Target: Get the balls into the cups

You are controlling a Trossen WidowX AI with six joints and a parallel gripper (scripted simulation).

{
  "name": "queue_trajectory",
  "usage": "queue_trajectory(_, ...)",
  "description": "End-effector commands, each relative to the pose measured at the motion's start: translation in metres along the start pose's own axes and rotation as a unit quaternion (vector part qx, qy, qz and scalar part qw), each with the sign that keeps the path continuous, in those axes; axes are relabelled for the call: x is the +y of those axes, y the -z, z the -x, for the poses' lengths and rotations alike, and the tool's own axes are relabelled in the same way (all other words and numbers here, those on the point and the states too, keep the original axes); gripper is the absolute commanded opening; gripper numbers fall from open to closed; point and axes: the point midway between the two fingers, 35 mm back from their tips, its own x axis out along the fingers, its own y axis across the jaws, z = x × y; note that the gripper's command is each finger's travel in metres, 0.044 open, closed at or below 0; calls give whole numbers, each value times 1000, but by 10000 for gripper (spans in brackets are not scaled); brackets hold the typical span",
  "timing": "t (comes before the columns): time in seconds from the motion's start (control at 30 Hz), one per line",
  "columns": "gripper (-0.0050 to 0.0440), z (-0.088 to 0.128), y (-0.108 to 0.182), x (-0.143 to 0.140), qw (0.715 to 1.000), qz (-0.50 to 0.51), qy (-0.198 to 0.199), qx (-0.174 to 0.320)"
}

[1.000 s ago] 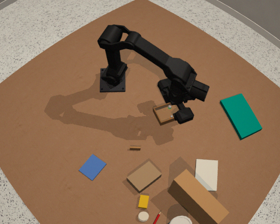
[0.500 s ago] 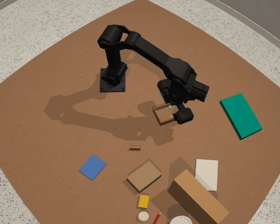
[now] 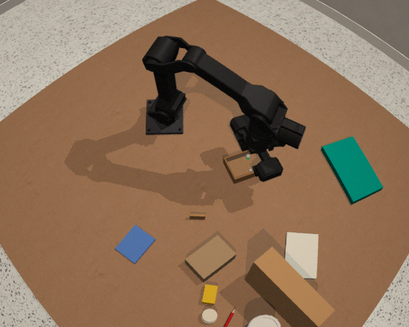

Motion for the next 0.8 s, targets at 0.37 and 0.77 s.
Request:
queue_trajectory(0.37,0,0,0,0,1000,0,-2,-1)
queue_trajectory(0.77,0,0,0,0,1000,0,-6,-5)
